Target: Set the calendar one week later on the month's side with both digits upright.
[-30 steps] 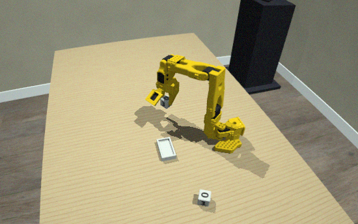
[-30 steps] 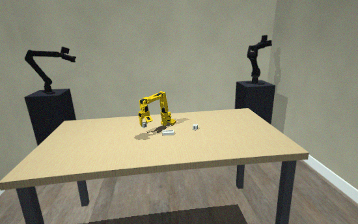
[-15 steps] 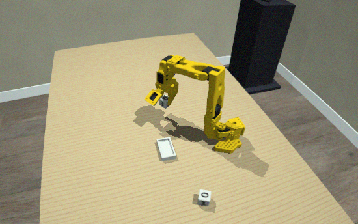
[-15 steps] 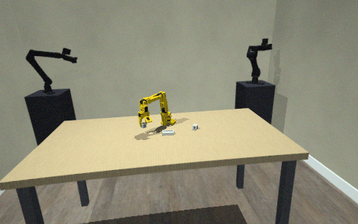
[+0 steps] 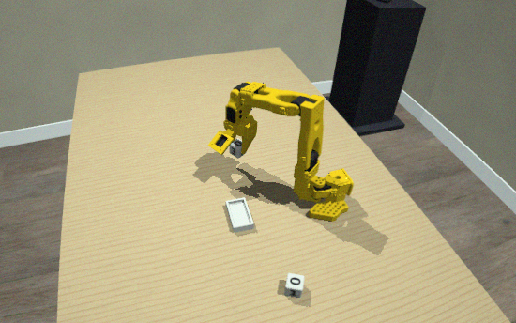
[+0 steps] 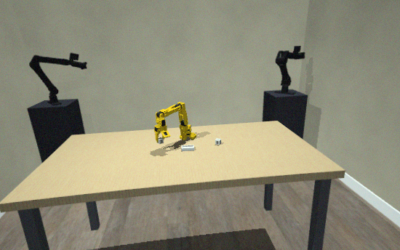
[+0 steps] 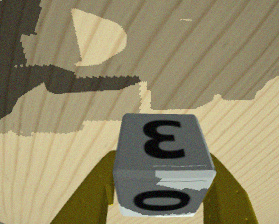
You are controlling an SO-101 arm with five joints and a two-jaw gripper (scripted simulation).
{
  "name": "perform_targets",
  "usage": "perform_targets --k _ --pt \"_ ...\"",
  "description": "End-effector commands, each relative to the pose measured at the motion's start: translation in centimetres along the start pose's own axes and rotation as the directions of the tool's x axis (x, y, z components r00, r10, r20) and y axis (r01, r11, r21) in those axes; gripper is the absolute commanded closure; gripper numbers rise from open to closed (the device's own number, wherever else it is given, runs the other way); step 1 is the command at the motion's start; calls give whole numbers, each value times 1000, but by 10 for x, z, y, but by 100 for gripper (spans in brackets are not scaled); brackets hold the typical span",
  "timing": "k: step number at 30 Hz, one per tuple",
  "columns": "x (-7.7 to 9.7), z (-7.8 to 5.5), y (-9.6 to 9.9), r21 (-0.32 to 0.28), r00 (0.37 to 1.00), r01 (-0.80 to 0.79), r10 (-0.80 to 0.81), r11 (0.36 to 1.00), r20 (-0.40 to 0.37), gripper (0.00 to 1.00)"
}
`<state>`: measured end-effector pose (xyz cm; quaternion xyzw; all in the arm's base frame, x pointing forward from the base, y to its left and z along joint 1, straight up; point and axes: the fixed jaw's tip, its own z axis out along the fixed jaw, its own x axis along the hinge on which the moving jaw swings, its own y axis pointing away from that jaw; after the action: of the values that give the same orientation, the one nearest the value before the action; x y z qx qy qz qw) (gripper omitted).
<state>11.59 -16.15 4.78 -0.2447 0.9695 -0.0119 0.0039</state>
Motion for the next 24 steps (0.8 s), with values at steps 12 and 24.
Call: perform_targets --k 12,24 --pt "1 4 -2 19 1000 1 -1 1000 3 100" --pt "1 8 -2 19 1000 1 -1 1000 3 100"
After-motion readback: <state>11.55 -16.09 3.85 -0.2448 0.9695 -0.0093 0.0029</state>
